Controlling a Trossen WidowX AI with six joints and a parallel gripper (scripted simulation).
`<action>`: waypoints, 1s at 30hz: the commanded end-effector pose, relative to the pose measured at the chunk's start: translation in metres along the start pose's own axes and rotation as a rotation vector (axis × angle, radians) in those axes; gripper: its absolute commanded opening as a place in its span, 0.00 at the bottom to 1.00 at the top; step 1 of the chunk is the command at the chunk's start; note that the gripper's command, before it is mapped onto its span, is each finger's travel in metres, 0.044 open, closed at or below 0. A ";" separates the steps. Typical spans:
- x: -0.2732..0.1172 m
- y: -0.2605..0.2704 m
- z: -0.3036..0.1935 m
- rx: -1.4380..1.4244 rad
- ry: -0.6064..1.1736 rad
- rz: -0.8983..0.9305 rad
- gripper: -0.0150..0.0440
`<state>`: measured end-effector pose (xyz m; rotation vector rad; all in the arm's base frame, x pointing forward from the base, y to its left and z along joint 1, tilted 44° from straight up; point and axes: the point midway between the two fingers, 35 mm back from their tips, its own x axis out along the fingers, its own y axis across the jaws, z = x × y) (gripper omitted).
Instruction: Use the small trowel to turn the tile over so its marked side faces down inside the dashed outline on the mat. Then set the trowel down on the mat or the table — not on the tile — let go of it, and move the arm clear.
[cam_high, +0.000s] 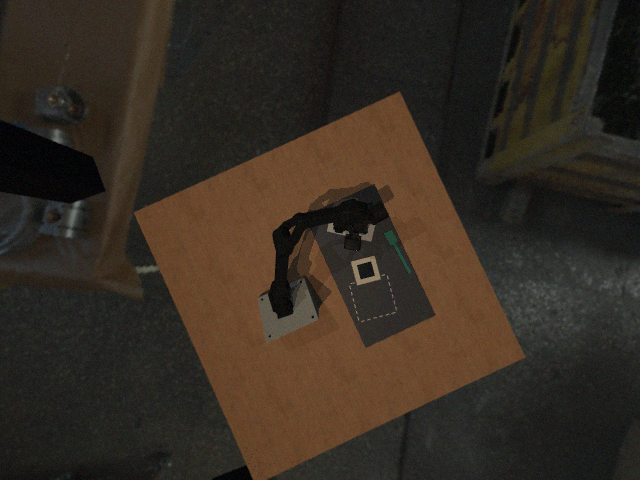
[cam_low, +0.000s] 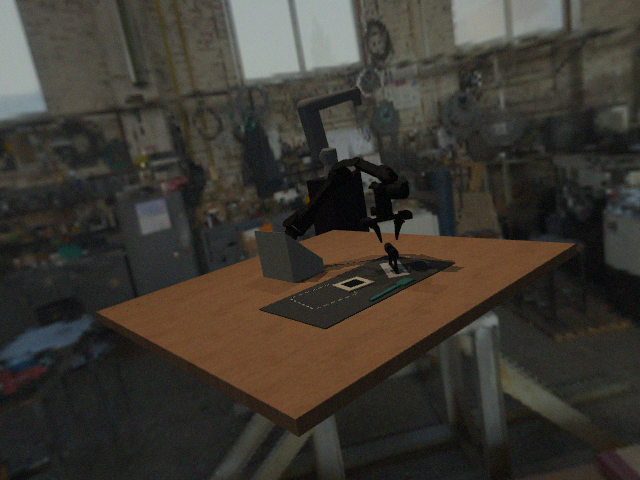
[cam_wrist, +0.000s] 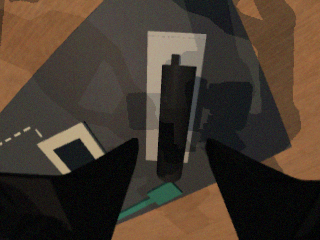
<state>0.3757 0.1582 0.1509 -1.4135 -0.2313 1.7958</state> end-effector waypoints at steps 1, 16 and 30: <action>-0.001 -0.002 0.003 0.012 -0.008 -0.001 0.71; -0.001 -0.002 0.002 0.525 -0.007 0.002 0.71; -0.001 -0.002 0.002 1.009 -0.007 0.003 0.71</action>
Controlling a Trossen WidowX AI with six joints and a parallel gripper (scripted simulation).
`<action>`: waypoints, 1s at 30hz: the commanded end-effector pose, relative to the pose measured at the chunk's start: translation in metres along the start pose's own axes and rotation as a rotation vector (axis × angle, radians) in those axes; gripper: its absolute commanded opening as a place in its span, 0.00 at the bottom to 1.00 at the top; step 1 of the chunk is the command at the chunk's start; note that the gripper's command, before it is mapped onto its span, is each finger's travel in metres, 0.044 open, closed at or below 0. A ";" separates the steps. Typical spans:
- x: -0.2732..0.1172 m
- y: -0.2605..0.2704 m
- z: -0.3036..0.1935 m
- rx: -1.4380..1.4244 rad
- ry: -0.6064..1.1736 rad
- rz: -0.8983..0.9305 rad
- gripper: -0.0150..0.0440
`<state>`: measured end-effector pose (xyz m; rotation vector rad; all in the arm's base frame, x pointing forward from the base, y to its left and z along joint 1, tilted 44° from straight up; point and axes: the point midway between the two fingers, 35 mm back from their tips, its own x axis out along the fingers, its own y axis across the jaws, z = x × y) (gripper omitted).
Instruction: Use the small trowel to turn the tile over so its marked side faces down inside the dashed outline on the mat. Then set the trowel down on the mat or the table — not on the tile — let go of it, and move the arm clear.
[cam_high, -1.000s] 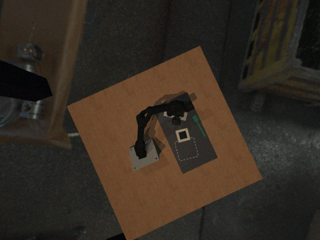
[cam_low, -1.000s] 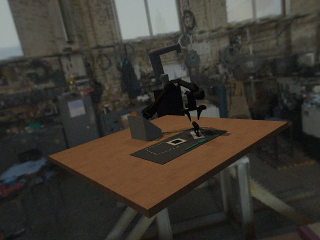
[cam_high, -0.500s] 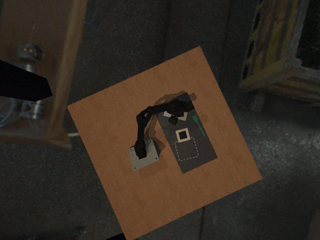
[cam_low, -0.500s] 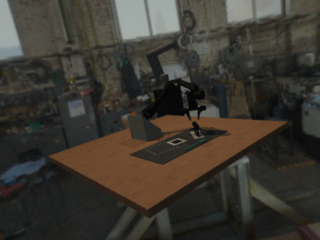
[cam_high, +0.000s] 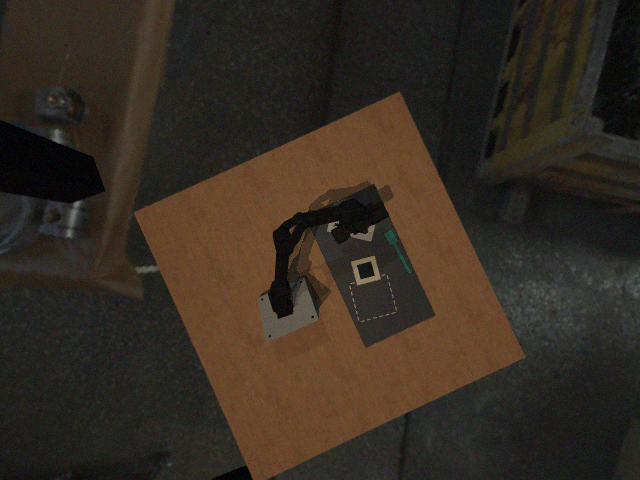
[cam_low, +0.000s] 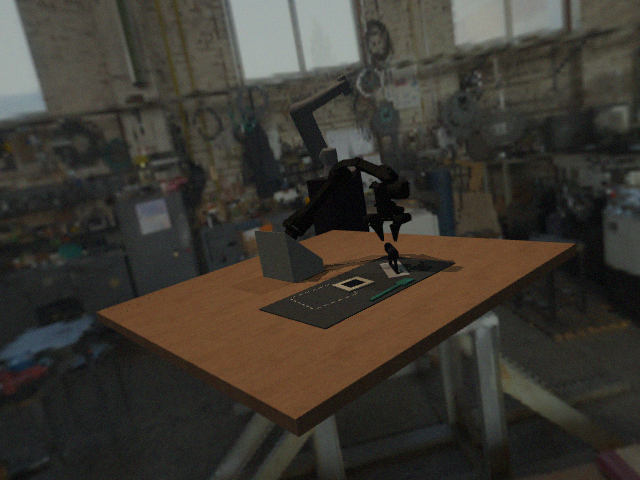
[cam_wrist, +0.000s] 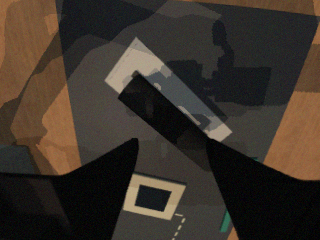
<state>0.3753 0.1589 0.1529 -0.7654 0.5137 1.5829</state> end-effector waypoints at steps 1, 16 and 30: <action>0.000 0.000 0.001 0.160 -0.004 0.001 0.71; 0.000 0.000 0.000 0.679 -0.003 0.002 0.71; 0.000 -0.001 0.000 1.163 -0.002 0.002 0.71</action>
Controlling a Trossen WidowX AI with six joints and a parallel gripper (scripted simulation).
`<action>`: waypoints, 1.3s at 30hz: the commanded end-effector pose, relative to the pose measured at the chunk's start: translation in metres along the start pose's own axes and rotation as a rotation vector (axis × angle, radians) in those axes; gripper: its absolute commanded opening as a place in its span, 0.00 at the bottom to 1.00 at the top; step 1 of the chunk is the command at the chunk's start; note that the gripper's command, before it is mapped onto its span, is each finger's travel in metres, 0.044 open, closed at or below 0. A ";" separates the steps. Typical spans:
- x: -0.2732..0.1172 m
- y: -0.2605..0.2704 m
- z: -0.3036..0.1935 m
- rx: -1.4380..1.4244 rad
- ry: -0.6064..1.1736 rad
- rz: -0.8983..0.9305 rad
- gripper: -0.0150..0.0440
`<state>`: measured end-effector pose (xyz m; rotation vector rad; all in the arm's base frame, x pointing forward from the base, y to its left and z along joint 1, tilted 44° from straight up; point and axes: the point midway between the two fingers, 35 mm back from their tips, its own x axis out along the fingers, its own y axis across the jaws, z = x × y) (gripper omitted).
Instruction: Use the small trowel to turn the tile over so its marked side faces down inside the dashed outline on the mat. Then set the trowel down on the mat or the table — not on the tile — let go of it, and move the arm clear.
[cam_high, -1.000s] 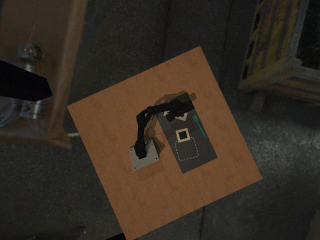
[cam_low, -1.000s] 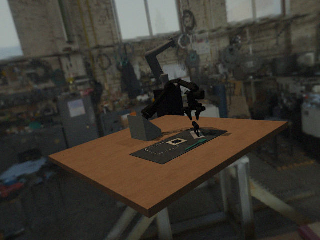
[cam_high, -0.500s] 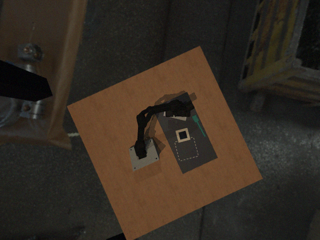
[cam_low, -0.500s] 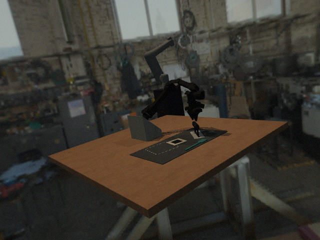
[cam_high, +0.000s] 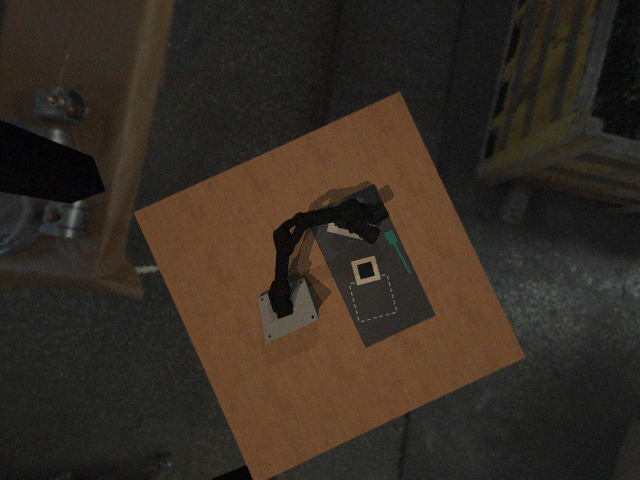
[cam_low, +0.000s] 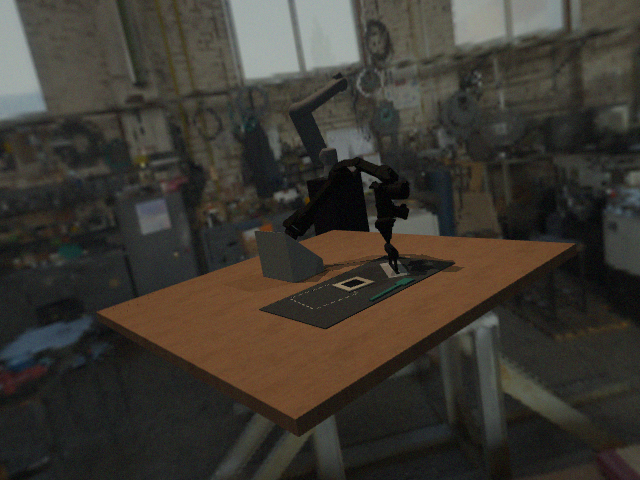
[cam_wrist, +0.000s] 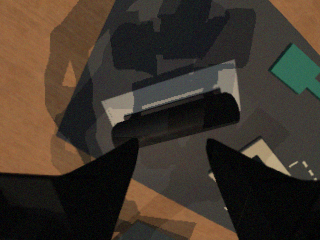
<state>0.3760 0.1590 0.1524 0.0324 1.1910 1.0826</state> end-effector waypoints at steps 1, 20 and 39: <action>0.000 0.000 0.000 0.159 -0.001 0.003 0.71; 0.000 0.000 0.001 0.817 0.000 0.003 0.71; 0.000 -0.001 0.001 1.284 0.001 0.002 0.71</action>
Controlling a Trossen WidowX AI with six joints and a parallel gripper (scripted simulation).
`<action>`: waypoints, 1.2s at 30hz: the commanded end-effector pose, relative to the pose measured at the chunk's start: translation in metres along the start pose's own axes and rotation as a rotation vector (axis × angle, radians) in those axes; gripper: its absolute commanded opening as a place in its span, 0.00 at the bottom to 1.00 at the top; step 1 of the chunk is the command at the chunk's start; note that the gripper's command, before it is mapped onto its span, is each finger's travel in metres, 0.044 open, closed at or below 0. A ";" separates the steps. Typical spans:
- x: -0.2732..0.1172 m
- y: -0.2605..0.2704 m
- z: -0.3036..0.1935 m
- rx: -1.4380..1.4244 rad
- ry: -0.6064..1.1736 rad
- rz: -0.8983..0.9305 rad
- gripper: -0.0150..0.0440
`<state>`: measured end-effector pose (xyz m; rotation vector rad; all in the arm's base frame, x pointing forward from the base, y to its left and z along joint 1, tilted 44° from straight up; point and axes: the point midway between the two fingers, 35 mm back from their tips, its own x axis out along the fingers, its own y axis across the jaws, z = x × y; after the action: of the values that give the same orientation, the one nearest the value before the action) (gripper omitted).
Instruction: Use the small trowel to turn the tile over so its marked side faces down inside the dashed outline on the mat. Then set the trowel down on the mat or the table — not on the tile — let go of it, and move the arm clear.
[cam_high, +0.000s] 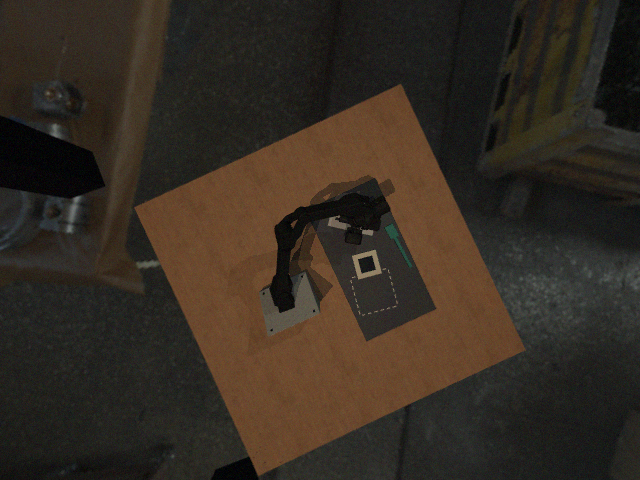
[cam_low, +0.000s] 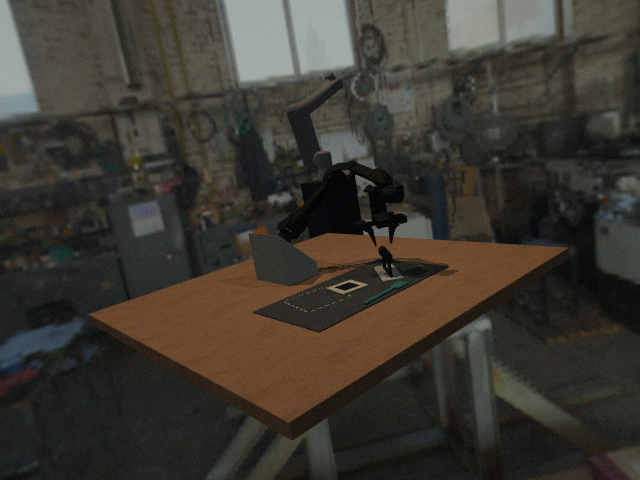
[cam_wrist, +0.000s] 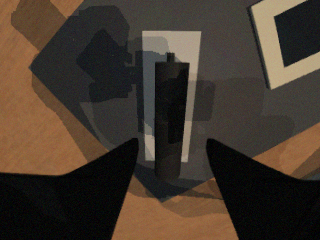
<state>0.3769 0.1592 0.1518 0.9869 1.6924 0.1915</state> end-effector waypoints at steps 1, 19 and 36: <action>0.000 0.000 0.000 0.033 0.002 0.001 0.71; 0.025 0.001 0.001 0.034 0.002 0.000 0.71; 0.043 0.002 0.001 0.033 0.003 0.002 0.53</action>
<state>0.3779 0.1897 0.1249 1.0122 1.6978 0.1786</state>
